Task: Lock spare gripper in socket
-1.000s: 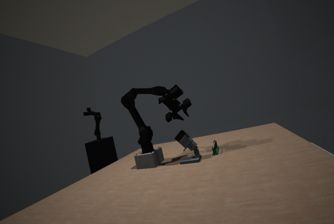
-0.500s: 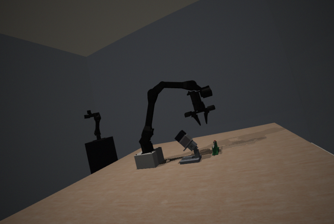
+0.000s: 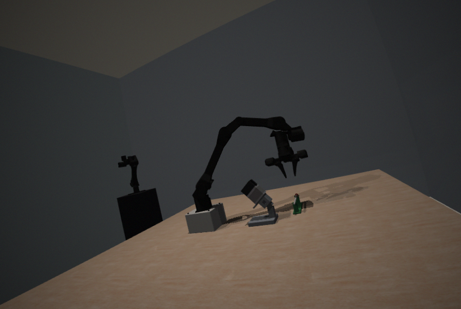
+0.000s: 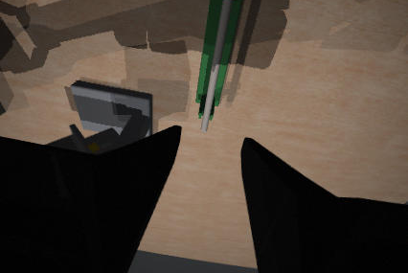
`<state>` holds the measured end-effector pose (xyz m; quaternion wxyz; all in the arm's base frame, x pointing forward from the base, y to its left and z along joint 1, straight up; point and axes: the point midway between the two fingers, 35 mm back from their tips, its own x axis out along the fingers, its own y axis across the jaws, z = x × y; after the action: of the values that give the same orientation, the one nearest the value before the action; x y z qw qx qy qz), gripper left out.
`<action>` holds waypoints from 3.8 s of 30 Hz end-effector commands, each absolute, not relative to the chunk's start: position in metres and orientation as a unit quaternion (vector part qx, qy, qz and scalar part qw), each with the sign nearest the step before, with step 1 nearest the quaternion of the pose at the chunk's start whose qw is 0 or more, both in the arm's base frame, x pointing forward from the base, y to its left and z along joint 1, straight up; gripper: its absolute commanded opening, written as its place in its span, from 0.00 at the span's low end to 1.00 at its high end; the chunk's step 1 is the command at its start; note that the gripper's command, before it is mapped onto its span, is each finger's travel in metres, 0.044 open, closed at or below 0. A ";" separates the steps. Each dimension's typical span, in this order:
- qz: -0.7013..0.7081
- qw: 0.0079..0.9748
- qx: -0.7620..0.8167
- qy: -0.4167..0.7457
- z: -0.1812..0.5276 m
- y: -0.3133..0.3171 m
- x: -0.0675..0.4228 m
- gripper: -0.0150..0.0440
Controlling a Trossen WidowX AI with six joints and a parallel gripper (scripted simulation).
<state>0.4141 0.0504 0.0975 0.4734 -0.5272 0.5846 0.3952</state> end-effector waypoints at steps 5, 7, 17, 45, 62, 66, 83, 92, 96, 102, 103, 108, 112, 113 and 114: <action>0.394 0.468 -0.527 0.590 0.047 0.050 0.417 0.56; 0.394 0.468 -0.527 0.590 0.032 0.050 0.416 0.56; 0.394 0.468 -0.527 0.590 0.016 0.050 0.416 0.56; 0.394 0.467 -0.527 0.590 -0.030 0.051 0.416 0.56; 0.394 0.467 -0.527 0.590 -0.032 0.051 0.416 0.29; 0.394 0.467 -0.527 0.590 -0.032 0.051 0.416 0.25; 0.394 0.468 -0.527 0.590 0.000 0.051 0.417 0.25; 0.394 0.468 -0.527 0.590 0.037 0.051 0.414 0.25; 0.396 0.468 -0.527 0.589 0.031 0.051 0.415 0.27; 0.395 0.469 -0.526 0.589 0.031 0.051 0.415 0.25; 0.394 0.470 -0.524 0.591 0.031 0.051 0.415 0.25; 0.393 0.470 -0.525 0.591 0.032 0.052 0.413 0.26; 0.393 0.470 -0.524 0.591 0.035 0.055 0.404 0.25; 0.393 0.470 -0.524 0.591 0.036 0.056 0.401 0.25; 0.393 0.470 -0.524 0.591 0.037 0.057 0.398 0.25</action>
<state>0.4071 0.0529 0.0335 0.4691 -0.5238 0.5922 0.3935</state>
